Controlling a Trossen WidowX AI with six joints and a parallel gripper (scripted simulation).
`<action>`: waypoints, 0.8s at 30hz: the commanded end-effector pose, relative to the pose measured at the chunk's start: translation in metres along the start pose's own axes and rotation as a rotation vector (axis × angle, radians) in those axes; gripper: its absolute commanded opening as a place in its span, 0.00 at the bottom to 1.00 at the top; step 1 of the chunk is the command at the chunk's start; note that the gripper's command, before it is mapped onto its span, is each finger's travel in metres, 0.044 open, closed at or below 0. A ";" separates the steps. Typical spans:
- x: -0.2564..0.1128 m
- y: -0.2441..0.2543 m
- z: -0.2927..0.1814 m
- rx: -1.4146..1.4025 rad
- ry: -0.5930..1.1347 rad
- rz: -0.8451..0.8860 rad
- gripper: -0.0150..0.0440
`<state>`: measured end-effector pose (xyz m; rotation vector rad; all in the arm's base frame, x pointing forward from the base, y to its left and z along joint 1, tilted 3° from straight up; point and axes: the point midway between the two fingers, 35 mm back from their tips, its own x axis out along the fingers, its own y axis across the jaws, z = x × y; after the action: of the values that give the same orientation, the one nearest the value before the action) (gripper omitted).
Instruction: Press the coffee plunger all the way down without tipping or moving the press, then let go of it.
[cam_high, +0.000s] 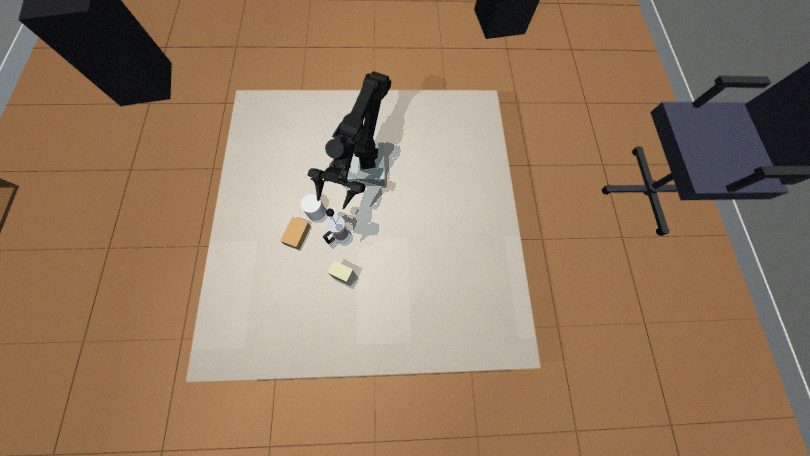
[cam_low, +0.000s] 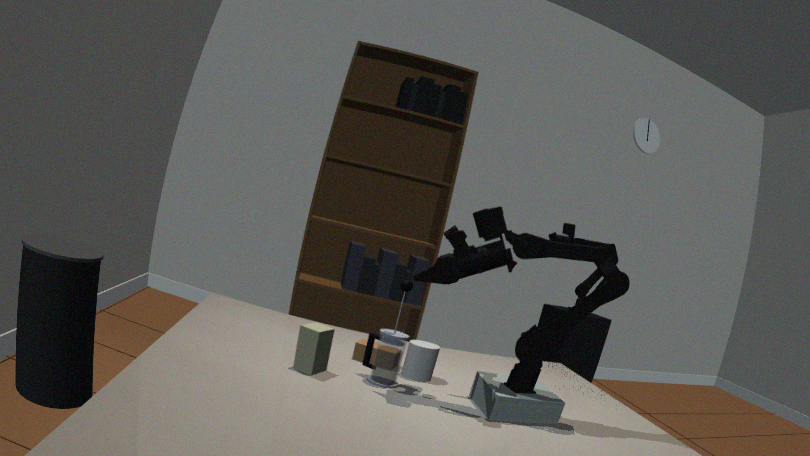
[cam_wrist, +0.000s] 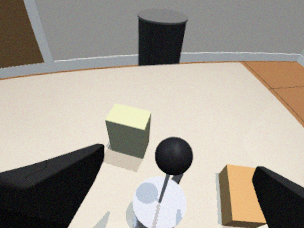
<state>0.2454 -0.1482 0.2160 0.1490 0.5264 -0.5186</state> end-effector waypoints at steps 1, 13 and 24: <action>0.009 0.001 -0.005 0.005 0.014 0.004 1.00; 0.028 0.001 -0.006 0.005 0.012 0.004 1.00; 0.034 0.001 -0.007 0.004 0.012 0.004 0.73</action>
<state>0.2678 -0.1603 0.1966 0.1515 0.5306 -0.5145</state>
